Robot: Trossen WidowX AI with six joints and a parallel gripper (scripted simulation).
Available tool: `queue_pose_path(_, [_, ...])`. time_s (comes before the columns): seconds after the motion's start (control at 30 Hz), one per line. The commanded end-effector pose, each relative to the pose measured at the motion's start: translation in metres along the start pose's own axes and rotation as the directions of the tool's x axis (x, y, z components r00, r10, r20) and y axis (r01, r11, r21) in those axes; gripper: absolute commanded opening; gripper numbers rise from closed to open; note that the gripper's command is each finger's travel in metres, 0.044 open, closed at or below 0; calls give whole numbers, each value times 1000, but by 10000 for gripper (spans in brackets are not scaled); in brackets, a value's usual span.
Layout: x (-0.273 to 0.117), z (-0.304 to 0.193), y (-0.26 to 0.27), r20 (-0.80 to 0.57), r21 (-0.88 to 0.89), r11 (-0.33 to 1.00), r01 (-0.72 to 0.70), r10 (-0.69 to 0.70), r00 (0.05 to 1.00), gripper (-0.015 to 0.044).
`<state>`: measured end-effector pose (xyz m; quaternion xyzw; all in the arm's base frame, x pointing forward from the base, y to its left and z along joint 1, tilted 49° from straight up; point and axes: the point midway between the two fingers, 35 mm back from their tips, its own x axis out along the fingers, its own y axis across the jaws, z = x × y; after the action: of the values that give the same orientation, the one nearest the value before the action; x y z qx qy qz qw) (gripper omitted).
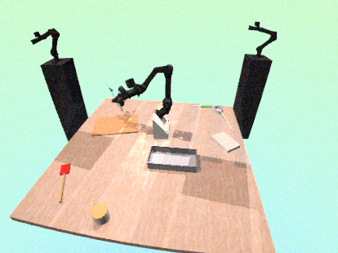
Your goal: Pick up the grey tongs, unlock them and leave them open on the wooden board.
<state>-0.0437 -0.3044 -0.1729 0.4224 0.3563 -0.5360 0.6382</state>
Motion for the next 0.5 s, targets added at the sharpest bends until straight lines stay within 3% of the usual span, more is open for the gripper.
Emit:
queue_pose_path(0.0, [0, 2, 0, 9, -6, 1000, -4, 4, 1000, -150])
queue_pose_path(0.47, [12, 0, -2, -60, 5, 1000, -8, 8, 998, -150])
